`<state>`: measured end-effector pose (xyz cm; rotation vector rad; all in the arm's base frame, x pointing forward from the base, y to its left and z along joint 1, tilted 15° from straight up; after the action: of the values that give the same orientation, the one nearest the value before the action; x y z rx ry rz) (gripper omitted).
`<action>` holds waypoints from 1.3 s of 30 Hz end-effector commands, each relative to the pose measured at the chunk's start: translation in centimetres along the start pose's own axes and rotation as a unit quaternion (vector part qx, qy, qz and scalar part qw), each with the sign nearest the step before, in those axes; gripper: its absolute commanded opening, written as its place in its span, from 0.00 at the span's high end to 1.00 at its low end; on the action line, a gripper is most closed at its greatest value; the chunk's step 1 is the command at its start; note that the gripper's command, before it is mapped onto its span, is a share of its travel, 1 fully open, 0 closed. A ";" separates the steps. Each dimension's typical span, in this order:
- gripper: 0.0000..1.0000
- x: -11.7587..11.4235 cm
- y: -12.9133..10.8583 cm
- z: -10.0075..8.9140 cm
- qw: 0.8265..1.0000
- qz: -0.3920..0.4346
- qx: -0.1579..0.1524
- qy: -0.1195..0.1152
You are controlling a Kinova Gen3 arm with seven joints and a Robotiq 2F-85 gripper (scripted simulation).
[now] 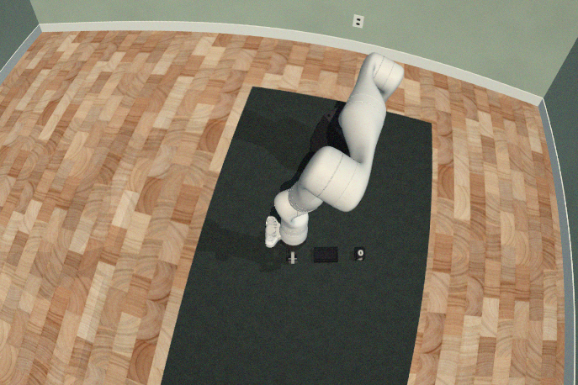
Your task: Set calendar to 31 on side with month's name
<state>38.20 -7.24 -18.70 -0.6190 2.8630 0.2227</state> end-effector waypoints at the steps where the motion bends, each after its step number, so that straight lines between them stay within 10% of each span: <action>1: 0.74 0.0 -0.1 -0.1 1.000 0.000 0.001 0.000; 39: 0.74 0.0 -0.1 0.3 1.000 0.000 0.001 0.000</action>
<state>38.28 -7.19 -19.02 -0.6186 2.8625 0.2223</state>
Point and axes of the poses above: the point where the finger pads meet when closed, its own z axis out along the fingers, its own x axis across the jaws, y = z × x, the point moved 1 cm from there along -z, back along the fingers, and after that the axes turned 13 degrees about -z, right-handed, at the moved point
